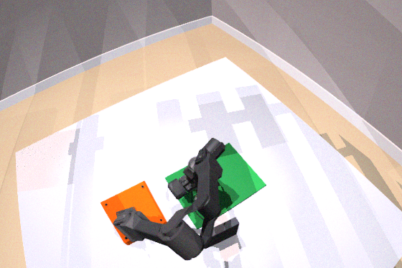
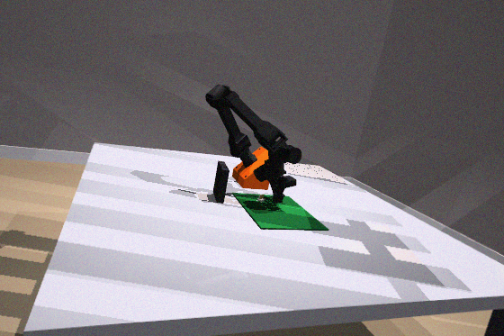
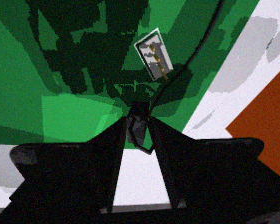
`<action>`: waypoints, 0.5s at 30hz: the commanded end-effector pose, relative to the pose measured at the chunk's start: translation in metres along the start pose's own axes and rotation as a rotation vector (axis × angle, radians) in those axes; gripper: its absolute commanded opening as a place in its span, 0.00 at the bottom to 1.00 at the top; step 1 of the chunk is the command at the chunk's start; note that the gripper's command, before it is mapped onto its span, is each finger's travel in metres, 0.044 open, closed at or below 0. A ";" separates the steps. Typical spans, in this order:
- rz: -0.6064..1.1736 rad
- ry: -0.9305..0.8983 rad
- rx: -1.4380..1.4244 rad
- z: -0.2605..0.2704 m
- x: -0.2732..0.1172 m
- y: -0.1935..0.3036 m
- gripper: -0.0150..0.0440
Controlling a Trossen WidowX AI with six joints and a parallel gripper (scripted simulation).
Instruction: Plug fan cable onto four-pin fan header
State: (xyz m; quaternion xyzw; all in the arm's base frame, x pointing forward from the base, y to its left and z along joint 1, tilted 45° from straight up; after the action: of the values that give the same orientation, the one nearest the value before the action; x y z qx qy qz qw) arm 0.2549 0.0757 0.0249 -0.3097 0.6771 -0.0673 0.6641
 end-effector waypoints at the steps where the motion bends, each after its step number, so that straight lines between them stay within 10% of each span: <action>1: 0.000 0.000 0.001 0.000 0.000 0.000 0.41; 15: 0.002 0.000 -0.002 0.004 -0.029 0.008 0.25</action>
State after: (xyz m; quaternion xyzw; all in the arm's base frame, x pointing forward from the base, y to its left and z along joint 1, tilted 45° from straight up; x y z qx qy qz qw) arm 0.2527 0.0887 0.0364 -0.3147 0.6791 -0.0675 0.6597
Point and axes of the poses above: the point midway between the two fingers, 35 mm back from their tips, its own x axis out along the fingers, its own z axis across the jaws, y = z × x, the point moved 7 cm from there along -x, back along the fingers, and after that the axes turned 5 degrees about -x, right-handed, at the moved point
